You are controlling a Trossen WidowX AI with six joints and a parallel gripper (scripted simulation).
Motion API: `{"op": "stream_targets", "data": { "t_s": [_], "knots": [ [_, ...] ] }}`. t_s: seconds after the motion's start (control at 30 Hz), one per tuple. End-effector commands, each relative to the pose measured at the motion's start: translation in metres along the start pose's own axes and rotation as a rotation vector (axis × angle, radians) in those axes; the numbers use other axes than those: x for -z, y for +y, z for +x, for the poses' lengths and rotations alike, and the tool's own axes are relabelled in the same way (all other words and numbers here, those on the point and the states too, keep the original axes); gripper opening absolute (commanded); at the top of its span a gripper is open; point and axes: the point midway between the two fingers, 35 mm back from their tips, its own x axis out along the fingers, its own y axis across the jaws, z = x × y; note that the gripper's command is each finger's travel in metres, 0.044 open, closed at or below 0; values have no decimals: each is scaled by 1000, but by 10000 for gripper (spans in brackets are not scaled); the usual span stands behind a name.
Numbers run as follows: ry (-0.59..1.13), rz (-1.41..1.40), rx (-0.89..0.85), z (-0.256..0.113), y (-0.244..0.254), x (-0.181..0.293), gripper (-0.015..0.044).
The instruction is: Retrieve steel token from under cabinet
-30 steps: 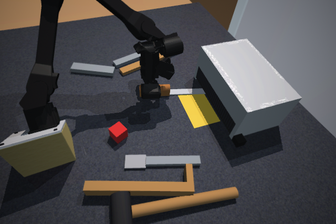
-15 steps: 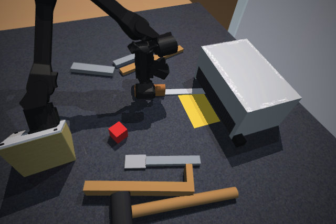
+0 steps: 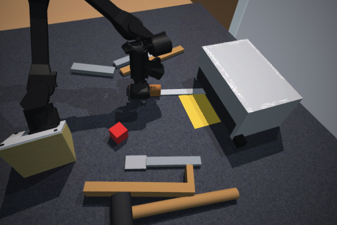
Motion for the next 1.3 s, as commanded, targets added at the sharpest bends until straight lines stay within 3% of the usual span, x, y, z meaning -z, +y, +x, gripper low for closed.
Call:
{"op": "stream_targets", "data": {
  "t_s": [0.0, 1.27],
  "knots": [
    [5, 3, 1, 1, 0, 8, 0],
    [7, 5, 1, 1, 3, 54, 0]
  ]
}}
